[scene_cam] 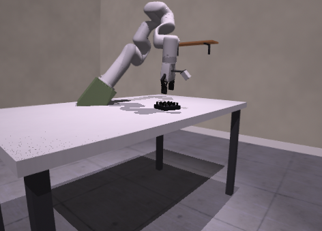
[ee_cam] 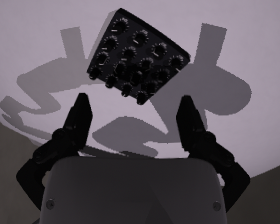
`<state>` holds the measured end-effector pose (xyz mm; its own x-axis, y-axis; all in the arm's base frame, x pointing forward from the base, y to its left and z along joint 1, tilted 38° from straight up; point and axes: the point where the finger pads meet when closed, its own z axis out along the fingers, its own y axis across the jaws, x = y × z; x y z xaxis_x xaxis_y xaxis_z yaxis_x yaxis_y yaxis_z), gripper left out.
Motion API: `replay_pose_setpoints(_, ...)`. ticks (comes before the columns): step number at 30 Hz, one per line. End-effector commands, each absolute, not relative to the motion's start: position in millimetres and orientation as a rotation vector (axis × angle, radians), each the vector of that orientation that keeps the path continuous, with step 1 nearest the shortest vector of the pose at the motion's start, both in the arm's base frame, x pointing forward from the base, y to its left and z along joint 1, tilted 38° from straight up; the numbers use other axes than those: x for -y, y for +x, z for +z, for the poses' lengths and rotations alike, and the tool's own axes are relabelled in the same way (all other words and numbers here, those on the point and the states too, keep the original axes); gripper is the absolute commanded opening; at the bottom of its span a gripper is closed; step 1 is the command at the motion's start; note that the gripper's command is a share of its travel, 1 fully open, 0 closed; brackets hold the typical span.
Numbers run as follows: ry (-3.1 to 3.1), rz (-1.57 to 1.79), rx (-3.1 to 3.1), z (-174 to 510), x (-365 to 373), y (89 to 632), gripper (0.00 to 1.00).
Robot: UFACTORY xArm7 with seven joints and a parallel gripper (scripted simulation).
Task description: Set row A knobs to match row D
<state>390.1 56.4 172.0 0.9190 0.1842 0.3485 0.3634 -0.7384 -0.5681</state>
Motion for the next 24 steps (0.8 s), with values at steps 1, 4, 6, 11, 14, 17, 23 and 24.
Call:
replay_pose_setpoints(1, -2.424, -0.357, 0.341, 172.3, -59.0, 390.7, 1.00)
replay_pose_setpoints(4, -2.424, -0.357, 0.341, 172.3, -59.0, 390.7, 1.00)
replay_pose_setpoints(6, -2.424, -0.357, 0.341, 172.3, -59.0, 390.7, 1.00)
replay_pose_setpoints(11, -2.439, -0.354, 0.265, 171.3, -63.3, 390.6, 1.00)
replay_pose_setpoints(14, -2.439, -0.354, 0.265, 171.3, -63.3, 390.6, 1.00)
replay_pose_setpoints(17, -2.439, -0.354, 0.265, 171.3, -63.3, 390.6, 1.00)
replay_pose_setpoints(23, -2.450, -0.352, 0.192, 170.3, -67.1, 390.3, 1.00)
replay_pose_setpoints(24, -2.450, -0.352, 0.192, 170.3, -67.1, 390.3, 1.00)
